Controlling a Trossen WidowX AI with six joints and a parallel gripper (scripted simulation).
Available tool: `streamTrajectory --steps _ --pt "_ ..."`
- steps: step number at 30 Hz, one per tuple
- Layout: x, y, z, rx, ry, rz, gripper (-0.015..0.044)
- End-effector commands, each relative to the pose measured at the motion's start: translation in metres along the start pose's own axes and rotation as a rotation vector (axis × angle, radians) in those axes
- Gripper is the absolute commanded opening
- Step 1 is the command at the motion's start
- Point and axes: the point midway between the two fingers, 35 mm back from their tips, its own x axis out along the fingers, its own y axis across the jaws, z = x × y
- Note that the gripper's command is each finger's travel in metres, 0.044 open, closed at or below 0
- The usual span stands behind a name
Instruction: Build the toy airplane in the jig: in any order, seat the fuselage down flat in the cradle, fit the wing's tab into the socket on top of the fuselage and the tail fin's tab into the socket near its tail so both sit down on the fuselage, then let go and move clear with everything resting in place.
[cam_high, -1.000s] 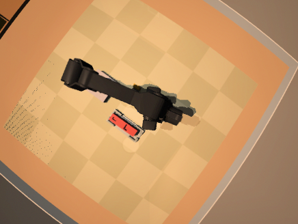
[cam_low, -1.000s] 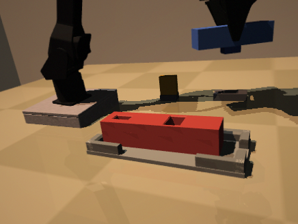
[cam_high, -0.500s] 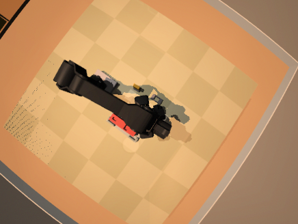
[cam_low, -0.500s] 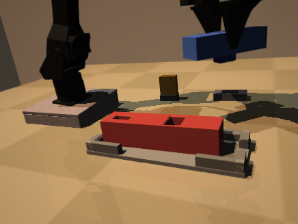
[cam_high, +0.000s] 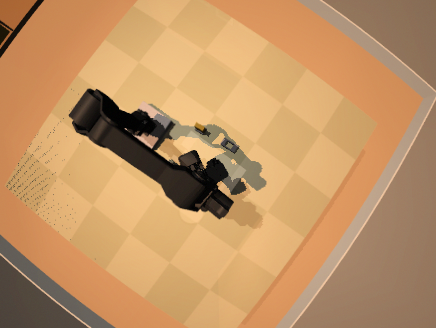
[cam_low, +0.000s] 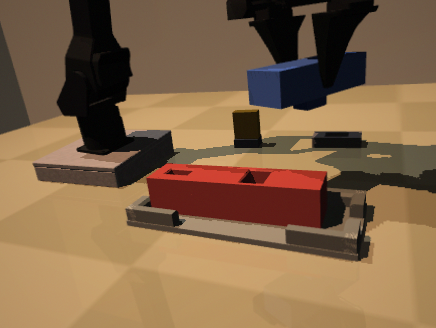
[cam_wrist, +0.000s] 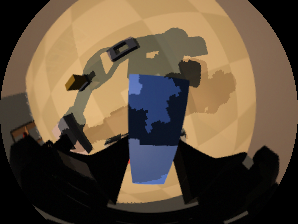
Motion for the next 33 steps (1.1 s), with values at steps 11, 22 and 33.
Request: streamTrajectory --steps 11,22,33 --pt "0.007 -0.004 -0.043 -0.27 0.006 -0.003 0.0" --pt "0.015 -0.003 -0.077 -0.483 0.014 0.001 0.0" --pt "0.016 -0.003 -0.085 -0.531 0.015 0.002 0.0184"
